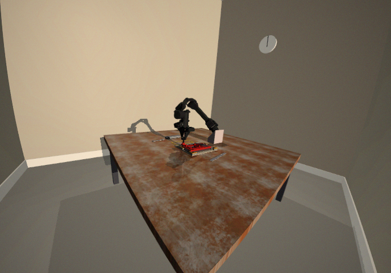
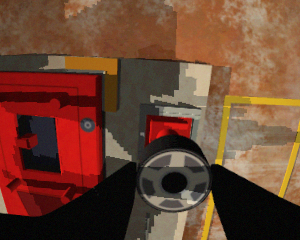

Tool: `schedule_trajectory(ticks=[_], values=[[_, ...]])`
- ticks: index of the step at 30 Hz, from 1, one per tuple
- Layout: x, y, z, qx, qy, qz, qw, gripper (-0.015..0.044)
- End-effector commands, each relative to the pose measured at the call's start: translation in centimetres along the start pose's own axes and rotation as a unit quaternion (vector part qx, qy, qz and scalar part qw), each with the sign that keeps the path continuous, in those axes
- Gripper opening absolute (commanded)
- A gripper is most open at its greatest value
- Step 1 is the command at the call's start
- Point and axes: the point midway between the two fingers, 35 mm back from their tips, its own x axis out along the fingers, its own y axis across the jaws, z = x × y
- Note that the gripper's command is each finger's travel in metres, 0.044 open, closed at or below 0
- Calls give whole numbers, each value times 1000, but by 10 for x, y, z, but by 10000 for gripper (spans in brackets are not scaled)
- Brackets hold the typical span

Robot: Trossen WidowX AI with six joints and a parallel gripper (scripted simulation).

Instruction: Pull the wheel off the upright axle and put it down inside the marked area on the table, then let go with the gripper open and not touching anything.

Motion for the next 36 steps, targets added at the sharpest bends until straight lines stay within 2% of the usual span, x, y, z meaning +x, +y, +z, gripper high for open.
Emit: schedule_trajectory(ticks=[1,24,36], values=[[-4,1,1,2,-2,2,1000,0],[-12,1,1,1,-2,2,1000,0],[-45,-1,-3,1,-2,2,1000,0]])
